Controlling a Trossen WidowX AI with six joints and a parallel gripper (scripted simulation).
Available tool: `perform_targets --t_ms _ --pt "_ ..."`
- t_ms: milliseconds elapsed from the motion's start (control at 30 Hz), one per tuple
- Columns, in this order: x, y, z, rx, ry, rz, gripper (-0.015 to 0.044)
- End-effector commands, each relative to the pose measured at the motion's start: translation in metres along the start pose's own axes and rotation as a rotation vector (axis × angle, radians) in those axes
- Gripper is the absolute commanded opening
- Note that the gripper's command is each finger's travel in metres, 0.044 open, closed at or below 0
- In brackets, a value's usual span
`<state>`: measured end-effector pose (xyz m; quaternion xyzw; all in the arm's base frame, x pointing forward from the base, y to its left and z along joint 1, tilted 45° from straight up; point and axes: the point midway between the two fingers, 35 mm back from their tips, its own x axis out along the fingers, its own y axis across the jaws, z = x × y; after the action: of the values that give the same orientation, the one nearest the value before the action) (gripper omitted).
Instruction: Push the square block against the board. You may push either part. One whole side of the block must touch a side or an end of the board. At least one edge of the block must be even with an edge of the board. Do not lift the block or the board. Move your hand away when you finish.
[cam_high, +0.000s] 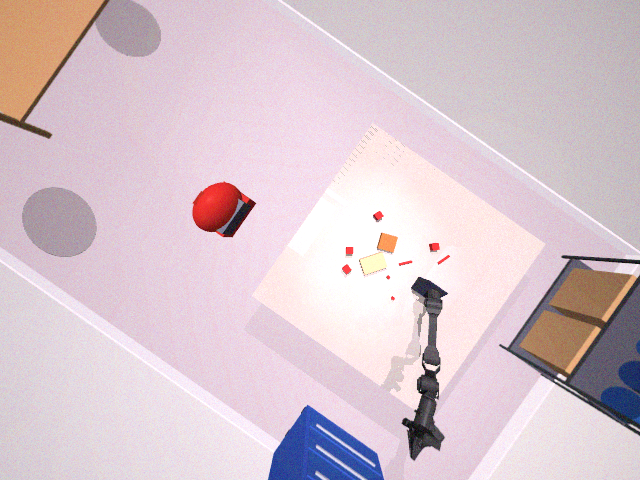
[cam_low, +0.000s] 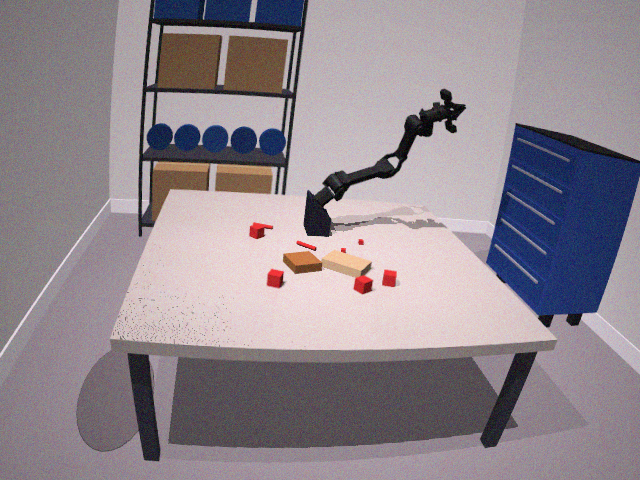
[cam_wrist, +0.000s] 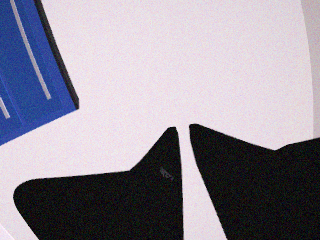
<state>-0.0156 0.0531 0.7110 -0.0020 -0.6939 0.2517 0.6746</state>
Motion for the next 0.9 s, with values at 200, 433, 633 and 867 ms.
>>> perform_targets --t_ms 200,433,633,867 --pt "-0.03 -0.074 -0.064 0.016 0.183 -0.2 0.0" --pt "-0.062 -0.12 -0.113 -0.029 0.339 -0.318 0.0" --pt "-0.105 -0.16 -0.165 -0.042 0.511 -0.429 0.0" --pt "-0.152 -0.186 -0.211 -0.081 0.692 -0.5 0.0"
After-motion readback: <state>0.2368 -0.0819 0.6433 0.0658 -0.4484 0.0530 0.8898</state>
